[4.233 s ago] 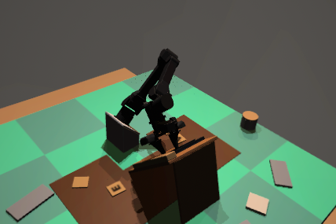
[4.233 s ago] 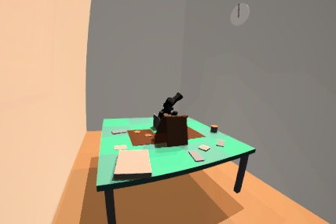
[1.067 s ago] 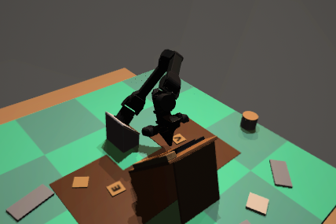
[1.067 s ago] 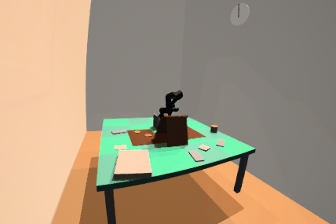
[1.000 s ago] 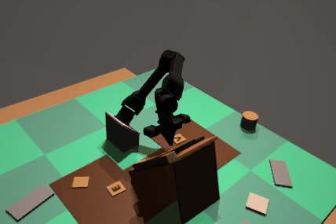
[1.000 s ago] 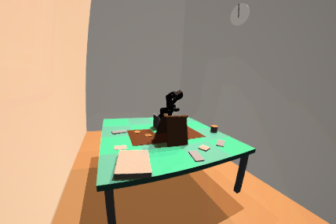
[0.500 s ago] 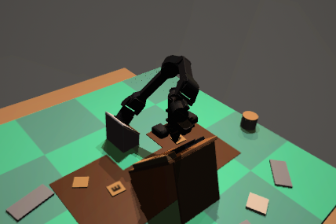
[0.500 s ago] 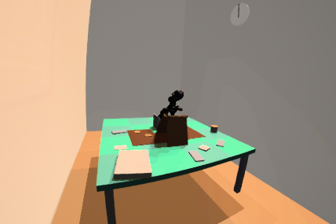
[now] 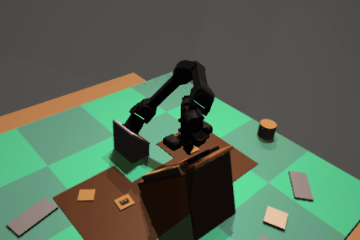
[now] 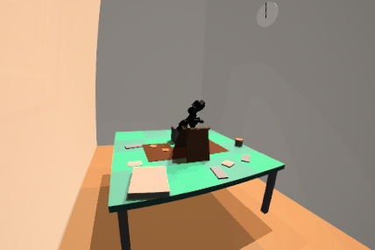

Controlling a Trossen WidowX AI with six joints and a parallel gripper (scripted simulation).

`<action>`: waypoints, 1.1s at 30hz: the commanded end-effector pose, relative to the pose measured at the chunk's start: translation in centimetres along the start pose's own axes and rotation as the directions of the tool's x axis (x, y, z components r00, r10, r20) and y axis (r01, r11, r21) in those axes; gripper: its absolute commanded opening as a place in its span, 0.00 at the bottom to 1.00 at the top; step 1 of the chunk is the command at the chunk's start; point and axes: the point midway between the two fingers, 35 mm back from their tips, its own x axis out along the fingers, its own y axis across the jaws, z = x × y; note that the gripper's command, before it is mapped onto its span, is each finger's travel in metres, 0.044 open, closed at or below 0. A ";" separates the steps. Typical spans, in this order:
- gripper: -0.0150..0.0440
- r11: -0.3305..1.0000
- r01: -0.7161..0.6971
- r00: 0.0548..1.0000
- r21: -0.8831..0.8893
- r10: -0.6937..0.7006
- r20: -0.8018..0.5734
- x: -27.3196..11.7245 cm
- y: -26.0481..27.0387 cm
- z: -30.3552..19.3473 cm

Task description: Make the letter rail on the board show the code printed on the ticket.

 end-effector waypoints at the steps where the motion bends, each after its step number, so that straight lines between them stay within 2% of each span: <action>1: 0.25 1.000 0.003 1.000 0.001 -0.003 0.000 0.2 0.0 0.2; 33: 0.25 1.000 0.002 1.000 0.000 -0.002 0.000 1.4 0.2 1.3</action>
